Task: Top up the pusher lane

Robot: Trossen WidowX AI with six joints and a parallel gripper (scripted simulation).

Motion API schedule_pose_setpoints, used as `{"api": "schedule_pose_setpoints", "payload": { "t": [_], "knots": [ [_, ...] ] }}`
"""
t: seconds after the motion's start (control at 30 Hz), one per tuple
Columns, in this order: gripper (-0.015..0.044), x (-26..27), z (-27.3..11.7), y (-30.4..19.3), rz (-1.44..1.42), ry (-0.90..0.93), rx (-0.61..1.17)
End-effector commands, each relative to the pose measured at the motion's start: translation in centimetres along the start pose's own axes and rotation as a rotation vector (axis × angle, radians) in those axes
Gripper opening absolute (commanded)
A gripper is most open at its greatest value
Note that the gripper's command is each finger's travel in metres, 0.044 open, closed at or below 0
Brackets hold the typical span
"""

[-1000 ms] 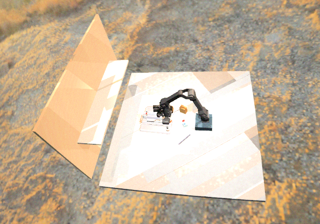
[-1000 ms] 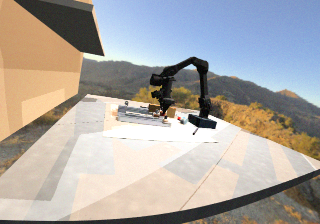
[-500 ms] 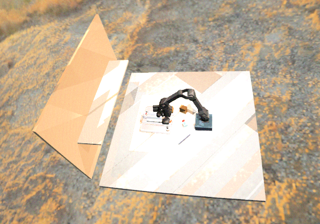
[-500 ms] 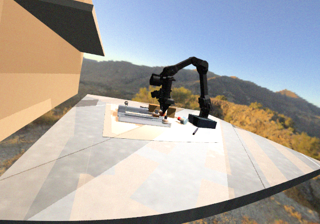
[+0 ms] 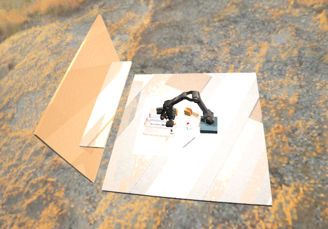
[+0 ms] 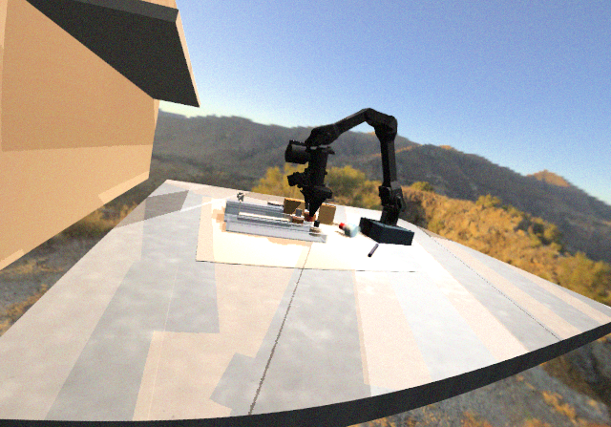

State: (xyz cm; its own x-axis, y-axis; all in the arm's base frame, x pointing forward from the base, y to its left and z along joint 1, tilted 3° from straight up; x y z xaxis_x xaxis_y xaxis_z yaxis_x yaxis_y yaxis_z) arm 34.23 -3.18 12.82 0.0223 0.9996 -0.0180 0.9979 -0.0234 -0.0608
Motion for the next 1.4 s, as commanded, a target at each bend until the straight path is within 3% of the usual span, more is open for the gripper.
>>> {"api": "schedule_pose_setpoints", "payload": {
  "t": [0.0, 1.37],
  "knots": [
    [0.0000, -0.12, -0.58, 0.78, -0.004, -0.003, -0.039],
    [0.0000, -0.20, -0.35, 1.18, -0.004, -0.003, -0.040]
  ]
}}
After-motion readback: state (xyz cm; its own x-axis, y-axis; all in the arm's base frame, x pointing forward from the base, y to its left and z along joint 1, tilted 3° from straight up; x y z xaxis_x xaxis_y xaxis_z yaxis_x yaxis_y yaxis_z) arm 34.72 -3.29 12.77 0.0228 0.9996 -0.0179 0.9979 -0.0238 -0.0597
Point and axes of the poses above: the point midway between the two fingers, 35 mm back from their tips, its own z axis out along the fingers, its own x axis across the jaws, y = z × x, the point moved 10 cm from there along -z, back along the fingers, and after that the axes turned 11 degrees about -z, right-handed, at the moved point
